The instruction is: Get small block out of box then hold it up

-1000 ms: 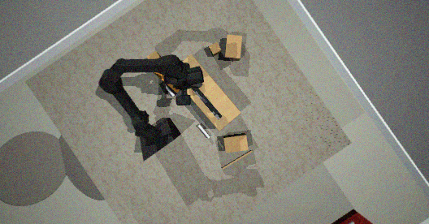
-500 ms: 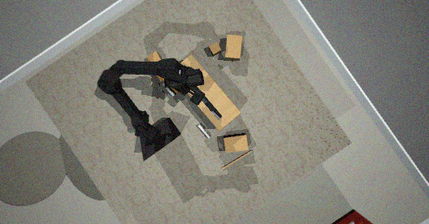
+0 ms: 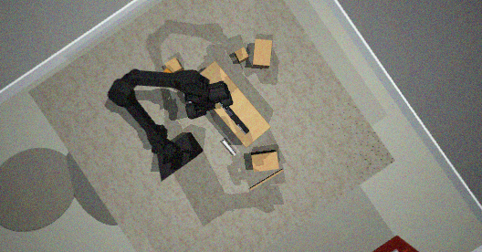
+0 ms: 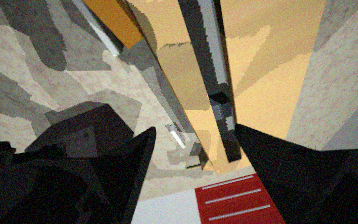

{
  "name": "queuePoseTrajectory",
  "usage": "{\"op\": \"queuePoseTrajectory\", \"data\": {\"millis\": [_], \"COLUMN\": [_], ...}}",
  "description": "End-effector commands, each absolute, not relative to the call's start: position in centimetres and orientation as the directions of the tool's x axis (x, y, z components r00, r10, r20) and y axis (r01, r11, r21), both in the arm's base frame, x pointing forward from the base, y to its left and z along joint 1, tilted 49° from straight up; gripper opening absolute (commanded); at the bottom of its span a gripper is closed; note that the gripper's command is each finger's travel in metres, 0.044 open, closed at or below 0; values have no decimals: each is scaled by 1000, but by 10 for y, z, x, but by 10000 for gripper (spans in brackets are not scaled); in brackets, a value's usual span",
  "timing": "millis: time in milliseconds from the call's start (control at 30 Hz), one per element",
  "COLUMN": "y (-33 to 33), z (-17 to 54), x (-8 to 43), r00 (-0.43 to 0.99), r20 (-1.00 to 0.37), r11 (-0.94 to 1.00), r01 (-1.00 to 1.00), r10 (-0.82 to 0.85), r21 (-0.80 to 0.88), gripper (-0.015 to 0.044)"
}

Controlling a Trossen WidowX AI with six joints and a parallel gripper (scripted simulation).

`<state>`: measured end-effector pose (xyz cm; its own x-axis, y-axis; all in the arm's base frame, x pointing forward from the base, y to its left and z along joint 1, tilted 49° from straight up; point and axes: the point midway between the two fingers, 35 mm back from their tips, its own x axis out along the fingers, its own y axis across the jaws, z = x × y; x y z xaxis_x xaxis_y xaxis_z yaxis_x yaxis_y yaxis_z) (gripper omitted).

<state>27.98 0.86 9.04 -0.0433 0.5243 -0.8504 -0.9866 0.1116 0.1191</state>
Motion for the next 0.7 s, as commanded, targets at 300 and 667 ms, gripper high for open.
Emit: {"op": "queuePoseTrajectory", "data": {"millis": [300, 667], "y": [-1, 10], "z": [81, 72], "x": [274, 274], "r00": [-33, -32], "r20": [-874, -875], "r11": [-211, -211], "r01": [-974, -974], "r10": [484, 483], "r21": [-80, -81], "gripper": [400, 400]}}
